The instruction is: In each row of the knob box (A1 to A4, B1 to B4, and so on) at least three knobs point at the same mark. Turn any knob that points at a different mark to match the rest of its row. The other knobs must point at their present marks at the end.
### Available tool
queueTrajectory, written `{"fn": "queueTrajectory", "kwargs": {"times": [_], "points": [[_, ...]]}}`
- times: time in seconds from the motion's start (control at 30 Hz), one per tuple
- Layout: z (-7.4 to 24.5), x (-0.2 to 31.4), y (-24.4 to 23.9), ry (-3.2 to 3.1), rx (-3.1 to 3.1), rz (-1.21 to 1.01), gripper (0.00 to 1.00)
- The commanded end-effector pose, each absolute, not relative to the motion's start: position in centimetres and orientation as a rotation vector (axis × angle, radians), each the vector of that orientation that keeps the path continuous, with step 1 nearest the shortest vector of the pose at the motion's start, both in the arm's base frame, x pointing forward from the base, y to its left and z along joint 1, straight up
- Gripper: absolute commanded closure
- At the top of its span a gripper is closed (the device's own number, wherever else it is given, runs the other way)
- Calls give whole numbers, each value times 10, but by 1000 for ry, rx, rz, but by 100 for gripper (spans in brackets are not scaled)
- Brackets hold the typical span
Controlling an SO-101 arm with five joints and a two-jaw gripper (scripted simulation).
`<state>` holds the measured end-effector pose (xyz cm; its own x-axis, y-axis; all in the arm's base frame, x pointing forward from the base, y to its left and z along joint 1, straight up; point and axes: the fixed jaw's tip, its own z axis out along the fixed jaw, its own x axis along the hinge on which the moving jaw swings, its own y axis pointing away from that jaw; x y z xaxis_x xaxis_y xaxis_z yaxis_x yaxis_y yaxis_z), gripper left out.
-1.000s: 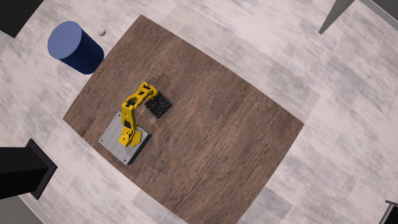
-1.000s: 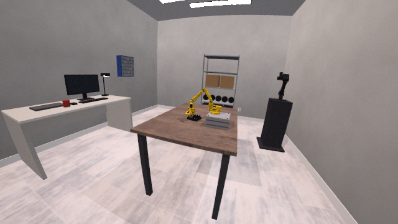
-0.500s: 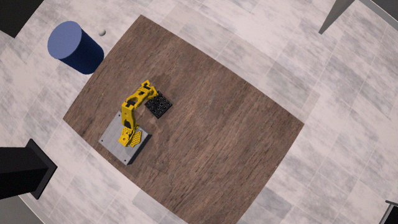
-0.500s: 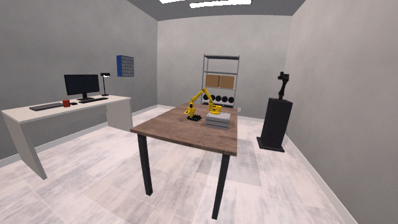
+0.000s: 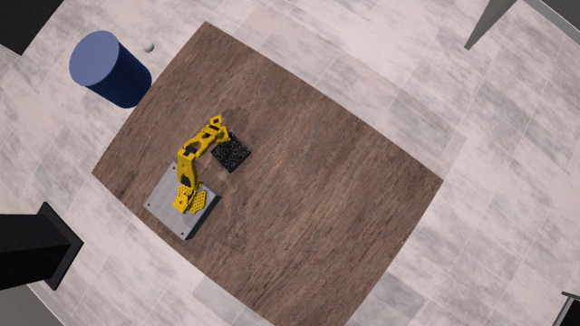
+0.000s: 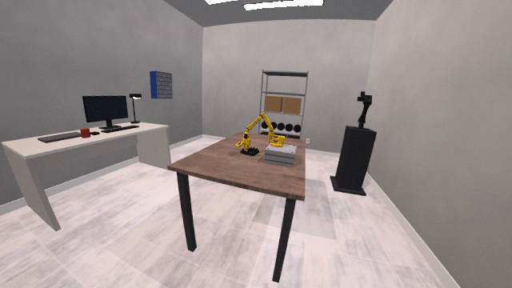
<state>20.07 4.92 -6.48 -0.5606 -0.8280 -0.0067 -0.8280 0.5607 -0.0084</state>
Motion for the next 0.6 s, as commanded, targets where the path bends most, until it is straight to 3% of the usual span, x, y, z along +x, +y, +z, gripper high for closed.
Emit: {"fn": "queueTrajectory", "kwargs": {"times": [0.0, 0.57], "points": [[-66, 198, 47, 2838, -1361, 2, 99], [-66, 198, 47, 2871, -1289, 2, 99]]}}
